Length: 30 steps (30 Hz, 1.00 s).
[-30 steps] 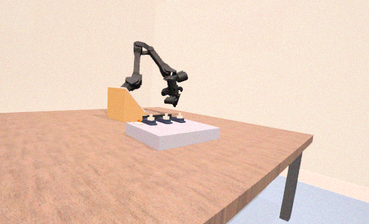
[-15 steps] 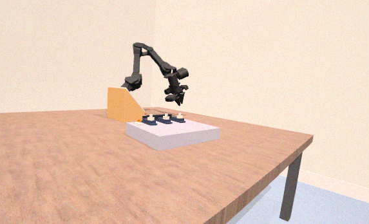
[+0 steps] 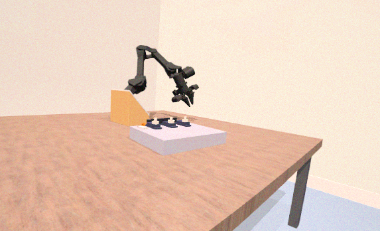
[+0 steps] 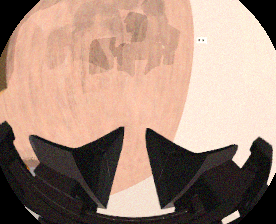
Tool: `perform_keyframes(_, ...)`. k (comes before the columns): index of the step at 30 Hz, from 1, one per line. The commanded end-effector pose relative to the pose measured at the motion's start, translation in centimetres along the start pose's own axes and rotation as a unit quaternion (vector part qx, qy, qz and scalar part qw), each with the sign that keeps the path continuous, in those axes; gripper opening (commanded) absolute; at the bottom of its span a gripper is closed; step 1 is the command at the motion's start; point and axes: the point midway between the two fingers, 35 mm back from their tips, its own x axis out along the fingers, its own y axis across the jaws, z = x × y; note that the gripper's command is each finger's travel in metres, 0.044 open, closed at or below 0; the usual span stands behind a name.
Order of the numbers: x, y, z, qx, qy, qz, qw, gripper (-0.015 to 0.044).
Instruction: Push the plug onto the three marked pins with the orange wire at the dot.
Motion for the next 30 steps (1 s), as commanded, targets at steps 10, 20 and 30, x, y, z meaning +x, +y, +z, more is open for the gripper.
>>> perform_keyframes(10, -1.6, -0.7, -3.8, 0.101, 0.09, -0.022, 0.991, 0.0115)
perform_keyframes(20, -3.1, -1.1, -6.4, 0.175, 0.151, -0.048, 0.972, 0.0115)
perform_keyframes(30, -5.0, -1.6, -8.8, 0.245, 0.208, -0.083, 0.943, 0.0115)
